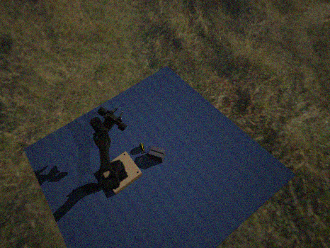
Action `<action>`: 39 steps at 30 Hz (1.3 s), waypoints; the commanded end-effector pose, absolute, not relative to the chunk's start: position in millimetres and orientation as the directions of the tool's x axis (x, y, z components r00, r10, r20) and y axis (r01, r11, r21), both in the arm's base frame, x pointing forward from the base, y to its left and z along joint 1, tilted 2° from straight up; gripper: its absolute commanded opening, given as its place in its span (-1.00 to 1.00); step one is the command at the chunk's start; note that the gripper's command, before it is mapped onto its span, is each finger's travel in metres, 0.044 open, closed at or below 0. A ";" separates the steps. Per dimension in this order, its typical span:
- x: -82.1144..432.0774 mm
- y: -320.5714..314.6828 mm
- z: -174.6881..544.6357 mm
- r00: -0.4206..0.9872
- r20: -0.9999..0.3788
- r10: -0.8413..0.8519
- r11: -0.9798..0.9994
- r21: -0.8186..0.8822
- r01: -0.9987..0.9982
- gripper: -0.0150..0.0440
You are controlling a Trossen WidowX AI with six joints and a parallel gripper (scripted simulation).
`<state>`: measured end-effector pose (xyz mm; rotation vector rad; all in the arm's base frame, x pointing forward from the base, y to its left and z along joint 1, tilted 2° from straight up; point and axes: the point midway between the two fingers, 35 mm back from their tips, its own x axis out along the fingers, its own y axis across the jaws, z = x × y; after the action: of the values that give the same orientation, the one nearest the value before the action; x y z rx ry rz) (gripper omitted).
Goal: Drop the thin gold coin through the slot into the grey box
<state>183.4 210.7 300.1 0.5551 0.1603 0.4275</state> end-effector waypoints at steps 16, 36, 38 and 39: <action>236.4 131.4 126.9 0.233 -0.972 0.037 -0.020 0.233 0.972 0.05; 225.3 103.2 117.3 -0.020 -1.000 0.024 -0.382 -0.027 0.924 0.05; 225.6 103.6 109.4 -0.020 -1.000 0.024 -0.382 -0.027 0.924 0.05; 225.6 103.9 99.7 -0.020 -1.000 0.024 -0.382 -0.027 0.924 0.05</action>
<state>226.5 103.7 114.9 1.5002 1.0277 -1.4775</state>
